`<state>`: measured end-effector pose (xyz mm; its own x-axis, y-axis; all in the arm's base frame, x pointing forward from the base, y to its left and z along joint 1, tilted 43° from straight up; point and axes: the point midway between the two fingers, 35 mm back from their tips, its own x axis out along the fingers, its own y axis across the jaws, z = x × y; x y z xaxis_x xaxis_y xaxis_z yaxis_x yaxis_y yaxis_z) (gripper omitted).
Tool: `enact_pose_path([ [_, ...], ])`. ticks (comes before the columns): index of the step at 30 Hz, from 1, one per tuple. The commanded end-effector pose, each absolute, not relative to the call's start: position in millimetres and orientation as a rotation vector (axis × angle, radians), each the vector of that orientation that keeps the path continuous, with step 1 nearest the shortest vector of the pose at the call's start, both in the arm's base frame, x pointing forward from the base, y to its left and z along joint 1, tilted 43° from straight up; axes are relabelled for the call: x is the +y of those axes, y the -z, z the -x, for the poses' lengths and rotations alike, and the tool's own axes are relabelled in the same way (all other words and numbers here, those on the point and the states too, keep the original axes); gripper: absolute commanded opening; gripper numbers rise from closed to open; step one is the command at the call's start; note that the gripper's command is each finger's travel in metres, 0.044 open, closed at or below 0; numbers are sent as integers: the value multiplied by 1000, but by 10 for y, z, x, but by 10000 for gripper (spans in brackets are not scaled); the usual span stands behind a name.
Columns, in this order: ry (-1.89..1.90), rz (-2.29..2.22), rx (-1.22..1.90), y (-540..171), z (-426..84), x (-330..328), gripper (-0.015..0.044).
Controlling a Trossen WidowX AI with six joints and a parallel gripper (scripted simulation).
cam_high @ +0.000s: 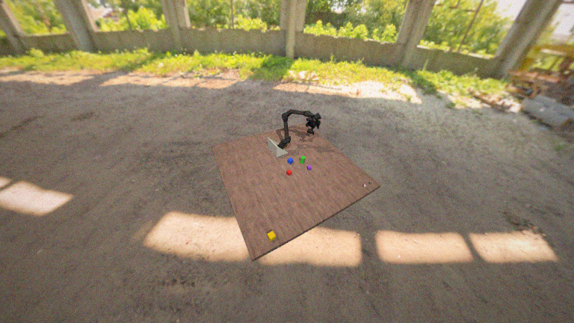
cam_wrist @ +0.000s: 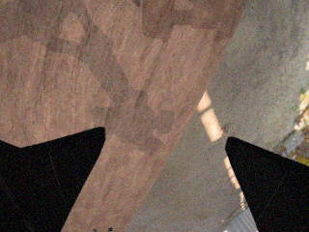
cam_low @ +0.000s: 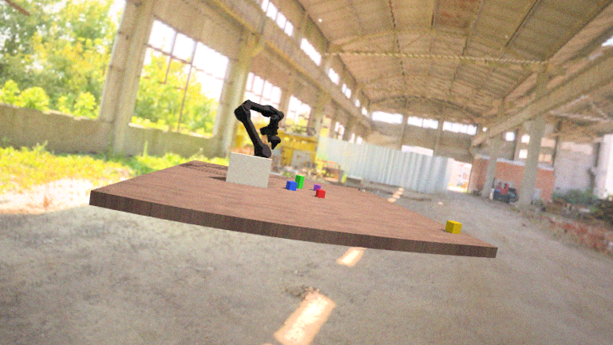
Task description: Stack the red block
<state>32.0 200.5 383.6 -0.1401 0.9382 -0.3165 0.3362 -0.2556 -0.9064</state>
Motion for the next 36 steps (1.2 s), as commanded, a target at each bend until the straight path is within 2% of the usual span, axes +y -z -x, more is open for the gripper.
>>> enact_pose_path([
  [1, -1482, 1572, -1215, -3708, -680, 2148, 440],
  [18, -1591, 1320, -246, -2824, -2238, 2154, 440],
  [27, -1529, 1034, 228, -2219, -2882, 1755, 440],
  [36, -1373, 712, 654, -1543, -3320, 1189, 440],
])
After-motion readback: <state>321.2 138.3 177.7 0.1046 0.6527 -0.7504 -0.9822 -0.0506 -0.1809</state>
